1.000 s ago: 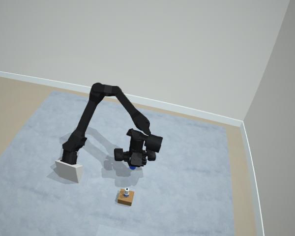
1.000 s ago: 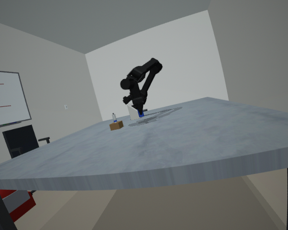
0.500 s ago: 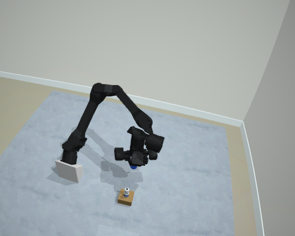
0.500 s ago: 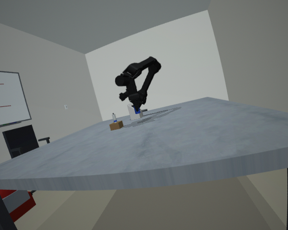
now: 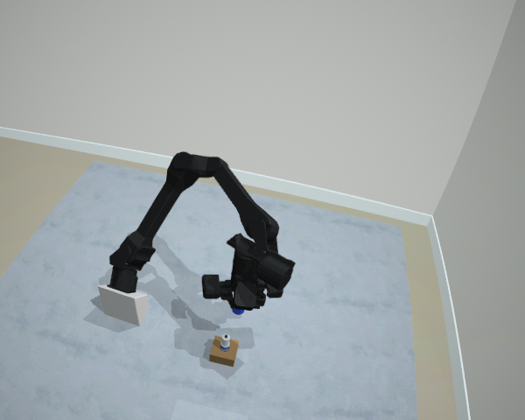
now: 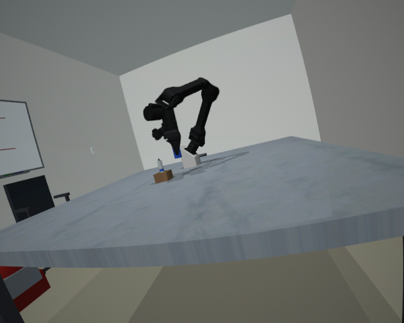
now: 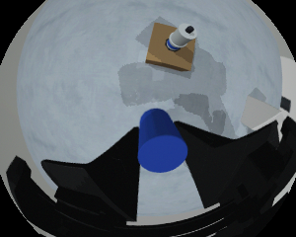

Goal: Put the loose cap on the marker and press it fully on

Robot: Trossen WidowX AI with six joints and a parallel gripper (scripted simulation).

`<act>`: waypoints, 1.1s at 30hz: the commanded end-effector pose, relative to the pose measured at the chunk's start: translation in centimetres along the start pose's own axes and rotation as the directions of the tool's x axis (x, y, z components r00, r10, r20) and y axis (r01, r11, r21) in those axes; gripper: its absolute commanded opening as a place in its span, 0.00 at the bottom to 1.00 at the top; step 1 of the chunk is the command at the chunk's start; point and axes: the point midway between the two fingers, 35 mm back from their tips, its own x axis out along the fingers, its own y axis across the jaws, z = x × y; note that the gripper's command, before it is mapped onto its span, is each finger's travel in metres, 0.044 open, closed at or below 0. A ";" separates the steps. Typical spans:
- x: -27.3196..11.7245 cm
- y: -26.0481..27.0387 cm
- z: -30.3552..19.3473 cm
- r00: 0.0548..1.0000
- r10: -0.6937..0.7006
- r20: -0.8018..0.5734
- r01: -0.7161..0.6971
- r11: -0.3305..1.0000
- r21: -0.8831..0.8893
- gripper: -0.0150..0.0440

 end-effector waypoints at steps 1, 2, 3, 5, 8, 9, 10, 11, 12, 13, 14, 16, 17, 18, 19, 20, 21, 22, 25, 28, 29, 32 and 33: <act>-0.8 -0.4 1.8 1.000 0.000 0.007 0.000 1.000 -0.002 0.25; -0.9 -0.5 2.2 1.000 0.000 0.007 0.000 1.000 -0.002 0.25; -1.1 -0.7 2.6 1.000 0.000 0.007 0.000 1.000 -0.002 0.25; -1.3 -1.0 3.3 1.000 -0.001 0.006 0.001 1.000 -0.001 0.25; -1.7 -1.5 4.5 1.000 -0.002 0.004 0.002 1.000 -0.001 0.25; -1.9 -1.7 4.9 1.000 -0.002 0.003 0.002 1.000 -0.001 0.25; -2.0 -1.8 5.3 1.000 -0.002 0.002 0.002 1.000 -0.001 0.25; -2.1 -2.0 5.7 1.000 -0.002 0.001 0.002 1.000 -0.001 0.25; -2.3 -2.2 6.0 1.000 -0.002 -0.001 0.002 1.000 -0.001 0.25; -2.4 -2.4 6.4 1.000 -0.002 -0.002 0.002 1.000 -0.001 0.25; -2.5 -2.7 6.8 1.000 -0.002 -0.004 0.002 1.000 -0.002 0.25; -2.8 -3.1 7.5 1.000 -0.001 -0.007 0.001 1.000 -0.002 0.25; -2.9 -3.3 7.9 1.000 -0.001 -0.009 0.001 1.000 -0.002 0.25; -3.0 -3.6 8.2 1.000 -0.001 -0.011 0.001 1.000 -0.003 0.25; -3.1 -3.8 8.6 1.000 0.000 -0.013 0.000 1.000 -0.003 0.25; -3.2 -4.0 8.9 1.000 0.000 -0.014 0.000 1.000 -0.003 0.25; -3.3 -4.1 9.1 1.000 0.001 -0.015 -0.001 1.000 -0.004 0.25; -3.3 -4.2 9.1 1.000 0.001 -0.016 -0.001 1.000 -0.004 0.25; -3.2 -4.2 9.1 1.000 0.001 -0.016 -0.001 1.000 -0.004 0.25; -2.8 -4.2 9.1 1.000 0.001 -0.016 -0.001 1.000 -0.004 0.25; -2.8 -4.1 9.1 1.000 0.001 -0.016 -0.001 1.000 -0.004 0.25; -2.7 -4.1 9.1 1.000 0.001 -0.016 -0.001 1.000 -0.004 0.25; -2.6 -4.1 9.1 1.000 0.001 -0.016 -0.001 1.000 -0.004 0.25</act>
